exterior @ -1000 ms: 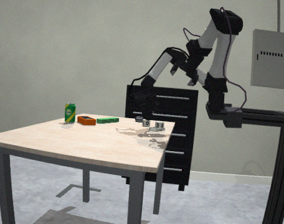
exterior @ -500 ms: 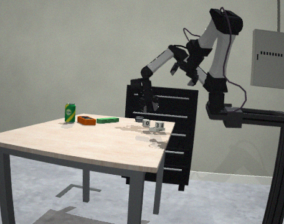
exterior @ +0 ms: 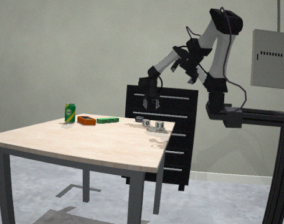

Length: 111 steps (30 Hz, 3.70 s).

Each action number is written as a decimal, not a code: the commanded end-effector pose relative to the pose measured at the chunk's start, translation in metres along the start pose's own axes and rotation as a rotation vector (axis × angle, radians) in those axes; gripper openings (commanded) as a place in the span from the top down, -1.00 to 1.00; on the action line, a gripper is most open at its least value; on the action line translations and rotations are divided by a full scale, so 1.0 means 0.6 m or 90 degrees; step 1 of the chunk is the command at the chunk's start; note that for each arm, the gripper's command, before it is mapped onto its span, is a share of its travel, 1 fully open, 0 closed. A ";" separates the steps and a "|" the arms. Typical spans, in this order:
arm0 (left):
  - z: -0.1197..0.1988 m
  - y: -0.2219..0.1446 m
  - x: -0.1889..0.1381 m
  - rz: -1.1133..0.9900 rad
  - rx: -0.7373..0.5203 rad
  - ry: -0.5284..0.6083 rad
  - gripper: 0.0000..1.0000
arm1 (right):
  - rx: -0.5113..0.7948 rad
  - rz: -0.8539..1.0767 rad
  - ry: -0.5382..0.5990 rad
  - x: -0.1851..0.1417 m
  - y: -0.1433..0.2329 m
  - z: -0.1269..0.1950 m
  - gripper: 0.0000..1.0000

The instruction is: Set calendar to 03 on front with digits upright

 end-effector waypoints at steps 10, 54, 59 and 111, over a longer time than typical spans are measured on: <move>0.004 0.035 0.043 -0.034 0.039 -0.081 -1.00 | 0.084 -0.107 0.118 0.032 0.002 0.042 -0.31; 0.026 -0.028 -0.060 0.064 0.015 0.059 -1.00 | -0.003 1.194 -0.175 -0.174 -0.055 -0.068 -0.31; 0.029 -0.044 -0.070 0.071 -0.005 0.063 -1.00 | -0.051 1.394 -0.217 -0.203 -0.074 -0.082 -0.31; 0.040 -0.066 -0.086 0.072 -0.022 0.059 -1.00 | -0.181 1.665 -0.144 -0.248 -0.168 -0.151 0.39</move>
Point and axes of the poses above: on each arm, the point where the finger pads meet when closed, its own z axis back along the fingers, its own y axis across the jaws, x = y × z, the point moved 5 cm from there along z, back along the fingers, and after that the axes turned 9 degrees about -z, right-handed, at the moved point
